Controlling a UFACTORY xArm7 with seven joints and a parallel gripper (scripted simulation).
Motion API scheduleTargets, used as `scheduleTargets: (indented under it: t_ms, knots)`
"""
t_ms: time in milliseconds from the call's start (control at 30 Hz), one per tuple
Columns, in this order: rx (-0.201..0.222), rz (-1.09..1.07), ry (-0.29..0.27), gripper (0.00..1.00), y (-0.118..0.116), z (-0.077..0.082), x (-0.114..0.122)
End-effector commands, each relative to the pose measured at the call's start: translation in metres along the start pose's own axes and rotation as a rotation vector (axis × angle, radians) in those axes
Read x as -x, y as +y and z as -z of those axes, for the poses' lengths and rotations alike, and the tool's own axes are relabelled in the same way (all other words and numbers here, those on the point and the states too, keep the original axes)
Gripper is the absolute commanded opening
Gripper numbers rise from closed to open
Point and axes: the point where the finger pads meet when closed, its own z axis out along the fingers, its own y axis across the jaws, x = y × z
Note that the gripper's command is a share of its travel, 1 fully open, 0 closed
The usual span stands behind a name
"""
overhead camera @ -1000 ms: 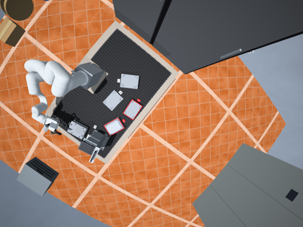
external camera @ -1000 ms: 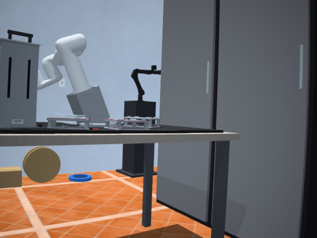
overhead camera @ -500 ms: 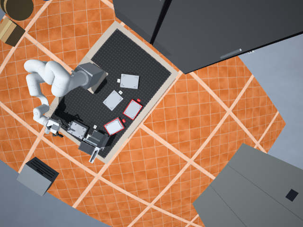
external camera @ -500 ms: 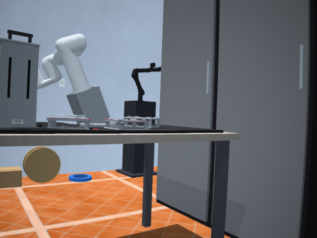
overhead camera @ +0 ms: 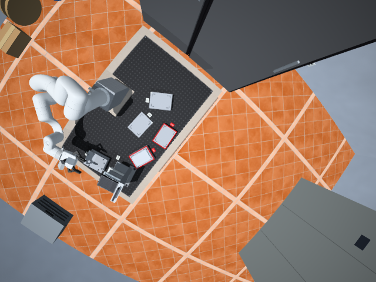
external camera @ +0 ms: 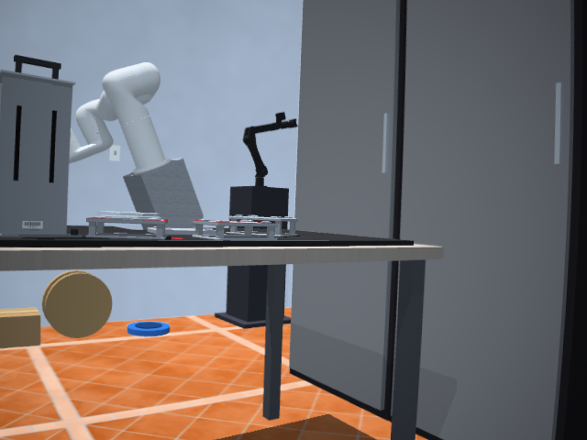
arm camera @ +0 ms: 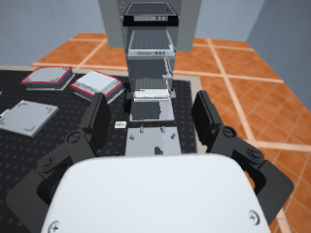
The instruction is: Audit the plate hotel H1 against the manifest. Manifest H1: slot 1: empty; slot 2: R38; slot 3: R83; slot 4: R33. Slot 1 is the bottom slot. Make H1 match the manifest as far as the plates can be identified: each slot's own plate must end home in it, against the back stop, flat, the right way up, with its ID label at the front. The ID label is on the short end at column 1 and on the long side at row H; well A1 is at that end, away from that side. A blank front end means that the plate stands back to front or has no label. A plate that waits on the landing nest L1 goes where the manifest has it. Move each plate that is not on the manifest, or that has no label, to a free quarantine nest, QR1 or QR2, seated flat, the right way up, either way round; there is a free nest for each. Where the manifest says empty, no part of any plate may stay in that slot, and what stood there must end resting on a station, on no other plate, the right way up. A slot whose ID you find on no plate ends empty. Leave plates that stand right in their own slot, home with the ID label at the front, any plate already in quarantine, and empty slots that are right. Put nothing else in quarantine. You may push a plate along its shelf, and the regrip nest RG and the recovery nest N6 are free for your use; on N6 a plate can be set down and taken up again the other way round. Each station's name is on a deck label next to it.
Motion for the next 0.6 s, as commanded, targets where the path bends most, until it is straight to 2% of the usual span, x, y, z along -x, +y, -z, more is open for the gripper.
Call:
scheduleTargets:
  t_ms: [0, 400, 567]
  knots:
    - [0.001, 0.002, -0.002, 1.00, 0.001, -0.009, -0.007]
    - [0.001, 0.002, -0.002, 1.00, 0.000, -0.036, -0.023]
    - [0.001, 0.002, -0.002, 1.00, 0.000, -0.043, -0.028]
